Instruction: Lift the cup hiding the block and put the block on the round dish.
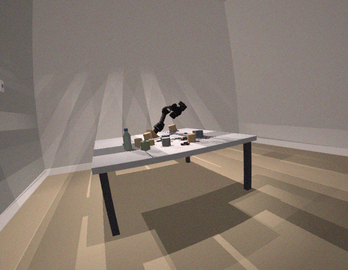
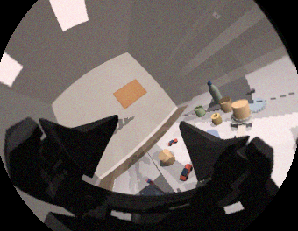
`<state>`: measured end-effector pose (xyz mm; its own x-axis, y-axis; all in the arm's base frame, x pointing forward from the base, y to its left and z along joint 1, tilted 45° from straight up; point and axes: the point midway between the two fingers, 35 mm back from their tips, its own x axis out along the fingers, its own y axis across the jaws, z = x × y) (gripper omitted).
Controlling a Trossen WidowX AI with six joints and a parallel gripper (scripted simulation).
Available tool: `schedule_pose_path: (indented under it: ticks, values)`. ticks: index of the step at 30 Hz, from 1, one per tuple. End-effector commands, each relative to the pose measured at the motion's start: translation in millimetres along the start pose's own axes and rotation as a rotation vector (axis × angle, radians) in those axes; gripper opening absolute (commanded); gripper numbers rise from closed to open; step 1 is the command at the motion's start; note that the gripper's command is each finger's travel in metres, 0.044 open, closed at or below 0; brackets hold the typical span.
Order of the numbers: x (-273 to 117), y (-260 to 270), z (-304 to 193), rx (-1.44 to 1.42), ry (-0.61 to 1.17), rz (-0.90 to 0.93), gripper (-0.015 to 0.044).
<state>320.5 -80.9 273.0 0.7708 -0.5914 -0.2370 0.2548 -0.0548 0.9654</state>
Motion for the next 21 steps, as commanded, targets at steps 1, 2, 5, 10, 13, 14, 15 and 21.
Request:
schedule_pose_path:
  ticks: [1,2,5,10,13,14,15,21]
  values:
    - [9,-10,3,-0.119,0.013,-0.056,0.044]
    - [12,-13,5,-0.15,0.016,-0.071,0.044]
    - [18,-22,9,-0.24,0.029,-0.119,0.044]
    - [28,-38,18,-0.382,0.061,-0.199,0.044]
    - [33,-49,23,-0.469,0.089,-0.248,0.044]
    - [35,-52,25,-0.497,0.1,-0.265,0.044]
    - [36,-55,27,-0.524,0.112,-0.281,0.044]
    - [43,-77,40,-0.678,0.193,-0.376,0.044]
